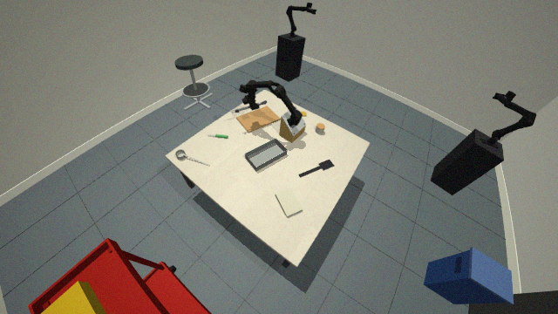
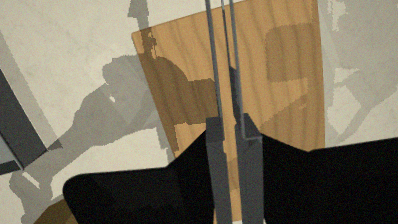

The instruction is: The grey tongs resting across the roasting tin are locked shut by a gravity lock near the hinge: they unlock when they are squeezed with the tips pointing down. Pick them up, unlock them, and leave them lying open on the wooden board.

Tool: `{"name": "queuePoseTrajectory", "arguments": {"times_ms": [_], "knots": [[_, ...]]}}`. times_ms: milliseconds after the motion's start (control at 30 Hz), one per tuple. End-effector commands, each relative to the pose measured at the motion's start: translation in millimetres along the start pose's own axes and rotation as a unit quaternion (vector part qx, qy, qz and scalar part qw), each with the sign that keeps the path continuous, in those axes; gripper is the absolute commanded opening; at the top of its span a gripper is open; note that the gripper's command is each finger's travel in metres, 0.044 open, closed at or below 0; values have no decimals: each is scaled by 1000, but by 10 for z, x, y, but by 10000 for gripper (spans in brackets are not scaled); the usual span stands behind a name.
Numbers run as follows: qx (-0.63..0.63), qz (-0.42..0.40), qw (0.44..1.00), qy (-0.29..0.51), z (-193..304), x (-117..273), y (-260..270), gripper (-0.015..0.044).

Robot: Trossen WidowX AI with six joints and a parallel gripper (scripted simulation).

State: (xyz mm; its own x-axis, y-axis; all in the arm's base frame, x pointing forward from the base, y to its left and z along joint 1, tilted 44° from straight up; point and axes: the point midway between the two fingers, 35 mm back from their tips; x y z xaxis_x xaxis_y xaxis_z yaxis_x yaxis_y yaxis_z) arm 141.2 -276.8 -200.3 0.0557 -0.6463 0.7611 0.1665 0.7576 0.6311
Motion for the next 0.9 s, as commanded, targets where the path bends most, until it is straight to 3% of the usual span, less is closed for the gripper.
{"name": "queuePoseTrajectory", "arguments": {"times_ms": [0, 333, 667, 867], "knots": [[-72, 4, 997, -2, 273, 17, -225, -150], [-203, -4, 979, 4, 827, -90, -526, -150], [-206, -3, 978, -1, 838, -99, -536, -150], [-214, 5, 975, -53, 842, -152, -588, -150]]}}
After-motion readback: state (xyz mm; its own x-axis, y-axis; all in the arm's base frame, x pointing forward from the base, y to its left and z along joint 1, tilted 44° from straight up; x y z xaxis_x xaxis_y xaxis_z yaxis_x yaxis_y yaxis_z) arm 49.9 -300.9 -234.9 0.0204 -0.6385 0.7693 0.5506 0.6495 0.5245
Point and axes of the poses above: the point midway between the two fingers, 35 mm back from their tips, its own x axis back along the fingers, its own y axis across the jaws, z = x × y, and after that the axes turned 8 degrees about x, right-handed
